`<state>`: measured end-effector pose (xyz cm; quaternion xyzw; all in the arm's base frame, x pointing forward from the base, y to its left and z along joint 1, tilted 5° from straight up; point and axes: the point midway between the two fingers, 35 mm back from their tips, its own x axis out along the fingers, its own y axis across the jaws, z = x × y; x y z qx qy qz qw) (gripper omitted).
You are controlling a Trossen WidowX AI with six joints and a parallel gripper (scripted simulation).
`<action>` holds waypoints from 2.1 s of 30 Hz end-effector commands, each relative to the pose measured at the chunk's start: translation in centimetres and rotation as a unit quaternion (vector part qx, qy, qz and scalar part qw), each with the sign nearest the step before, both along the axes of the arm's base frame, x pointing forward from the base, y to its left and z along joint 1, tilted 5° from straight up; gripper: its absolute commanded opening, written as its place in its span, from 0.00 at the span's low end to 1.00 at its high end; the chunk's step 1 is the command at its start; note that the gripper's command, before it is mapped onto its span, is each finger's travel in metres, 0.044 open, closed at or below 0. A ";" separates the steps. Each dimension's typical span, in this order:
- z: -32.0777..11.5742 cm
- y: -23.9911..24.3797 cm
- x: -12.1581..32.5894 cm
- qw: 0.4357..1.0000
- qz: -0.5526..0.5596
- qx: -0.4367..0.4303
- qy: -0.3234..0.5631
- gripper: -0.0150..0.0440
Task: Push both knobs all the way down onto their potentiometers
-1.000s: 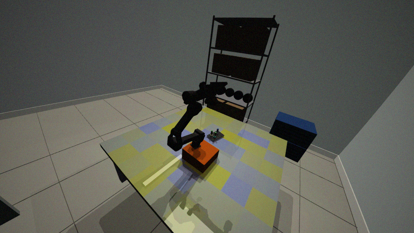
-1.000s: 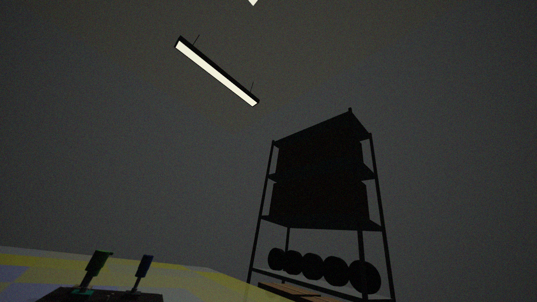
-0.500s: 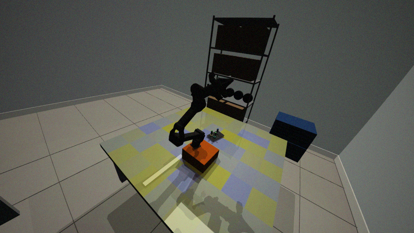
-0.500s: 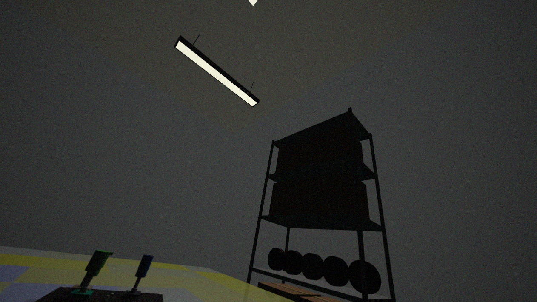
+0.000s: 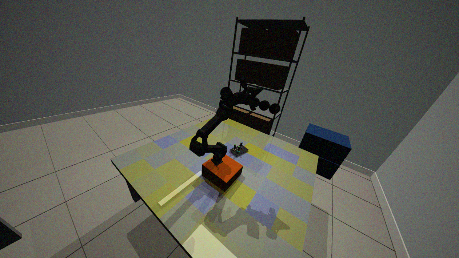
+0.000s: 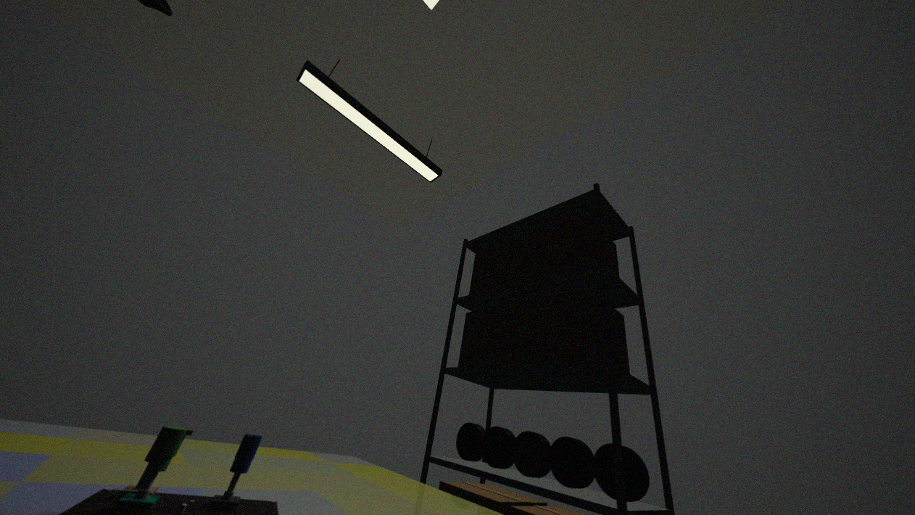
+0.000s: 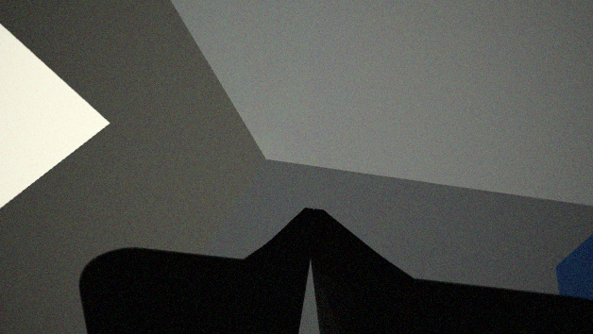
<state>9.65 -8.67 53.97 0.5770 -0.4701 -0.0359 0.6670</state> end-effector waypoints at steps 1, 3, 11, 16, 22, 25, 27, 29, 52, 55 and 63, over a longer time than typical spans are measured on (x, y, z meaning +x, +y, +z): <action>-0.3 0.7 2.1 0.998 -0.014 -0.039 0.057 0.25; -0.5 1.0 3.1 0.995 -0.021 -0.058 0.085 0.25; -2.0 1.9 6.8 0.972 -0.050 -0.131 0.189 0.25; -3.2 2.5 9.1 0.948 -0.062 -0.180 0.254 0.25; -4.8 3.3 11.8 0.911 -0.073 -0.241 0.328 0.25; -5.7 3.7 13.1 0.888 -0.076 -0.272 0.362 0.25; -6.4 4.0 13.9 0.872 -0.078 -0.292 0.385 0.25; -7.0 4.3 14.7 0.855 -0.079 -0.313 0.406 0.25; -17.3 7.0 22.2 0.598 -0.045 -0.534 0.597 0.25; -18.7 7.3 22.9 0.558 -0.036 -0.562 0.610 0.25; -22.5 8.1 24.2 0.446 -0.008 -0.633 0.632 0.25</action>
